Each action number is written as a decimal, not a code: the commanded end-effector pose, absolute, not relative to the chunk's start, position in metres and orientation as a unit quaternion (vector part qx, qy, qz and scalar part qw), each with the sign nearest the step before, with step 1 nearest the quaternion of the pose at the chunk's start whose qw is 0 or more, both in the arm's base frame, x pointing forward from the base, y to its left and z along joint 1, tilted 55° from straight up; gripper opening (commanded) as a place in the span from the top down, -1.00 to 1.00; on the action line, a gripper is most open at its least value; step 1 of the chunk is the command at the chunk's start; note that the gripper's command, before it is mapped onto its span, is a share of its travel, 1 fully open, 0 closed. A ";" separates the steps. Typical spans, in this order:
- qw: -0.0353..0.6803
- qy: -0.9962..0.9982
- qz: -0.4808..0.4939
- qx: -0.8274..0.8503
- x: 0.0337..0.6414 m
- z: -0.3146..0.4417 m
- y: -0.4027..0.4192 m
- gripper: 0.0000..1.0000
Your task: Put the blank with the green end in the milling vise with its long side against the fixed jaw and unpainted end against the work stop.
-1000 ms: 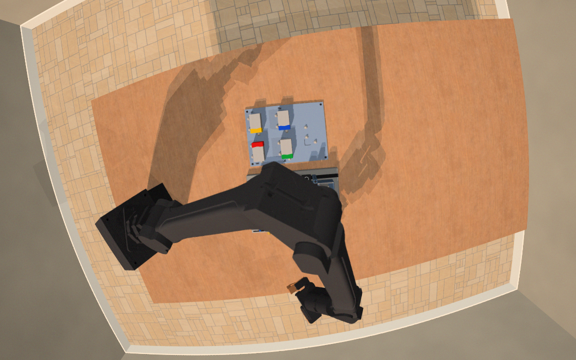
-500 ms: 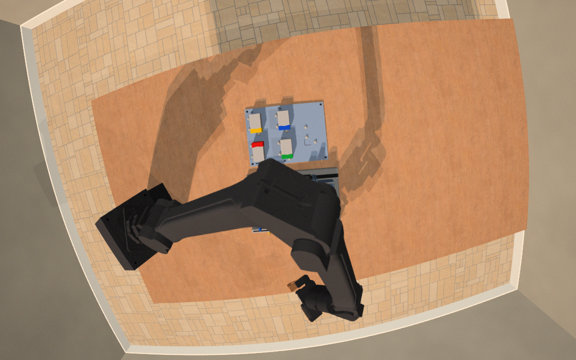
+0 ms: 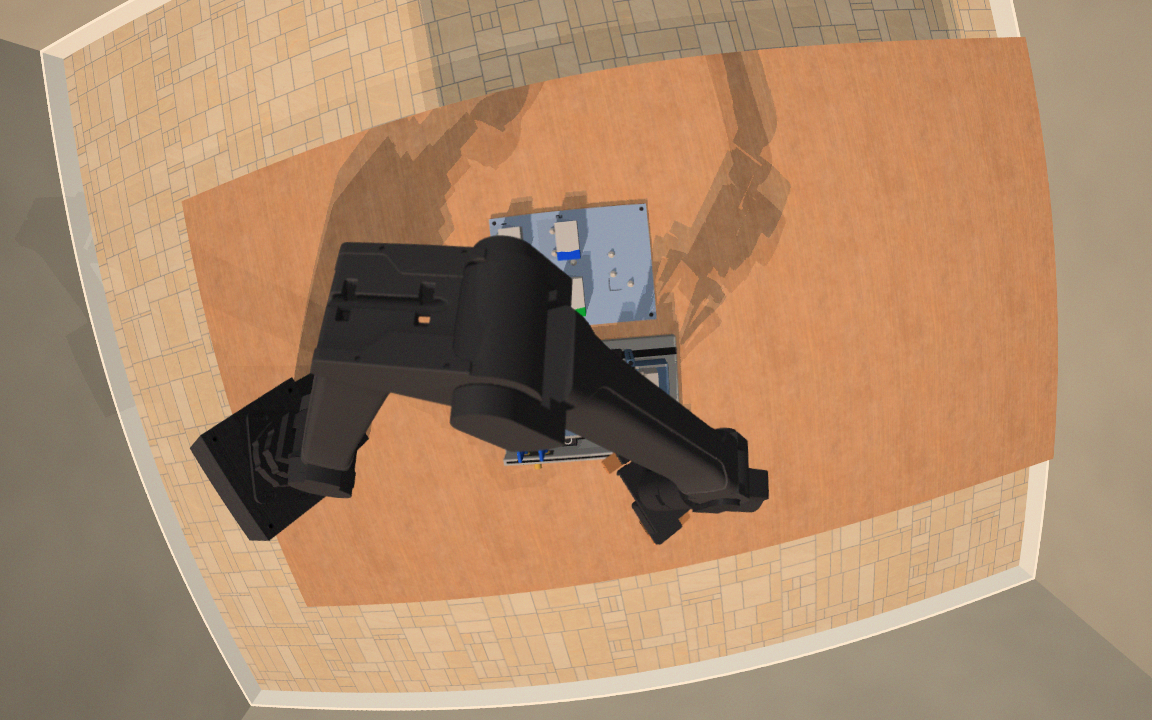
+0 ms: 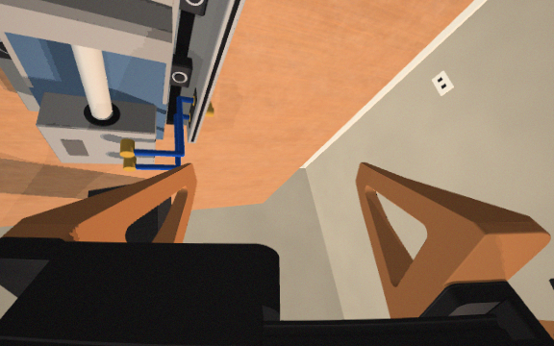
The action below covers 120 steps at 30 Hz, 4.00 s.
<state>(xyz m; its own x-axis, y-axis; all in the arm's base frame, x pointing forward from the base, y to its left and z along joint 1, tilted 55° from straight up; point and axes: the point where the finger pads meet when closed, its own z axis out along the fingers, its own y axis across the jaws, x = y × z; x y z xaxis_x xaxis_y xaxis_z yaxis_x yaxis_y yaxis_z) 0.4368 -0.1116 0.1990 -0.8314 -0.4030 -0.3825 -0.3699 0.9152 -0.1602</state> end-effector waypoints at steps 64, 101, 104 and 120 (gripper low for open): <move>0.414 0.885 0.210 -0.036 0.203 0.311 0.130 -1.00; 0.414 0.885 0.210 -0.036 0.203 0.311 0.130 -1.00; 0.414 0.885 0.210 -0.036 0.203 0.311 0.130 -1.00; 0.414 0.885 0.210 -0.036 0.203 0.311 0.130 -1.00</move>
<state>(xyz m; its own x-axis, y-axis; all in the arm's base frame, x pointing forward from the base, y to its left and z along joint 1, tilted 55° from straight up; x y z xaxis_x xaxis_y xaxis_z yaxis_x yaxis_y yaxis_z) 0.2061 0.1318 0.3055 -0.6559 0.0946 -0.7489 -0.2444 0.9121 0.3293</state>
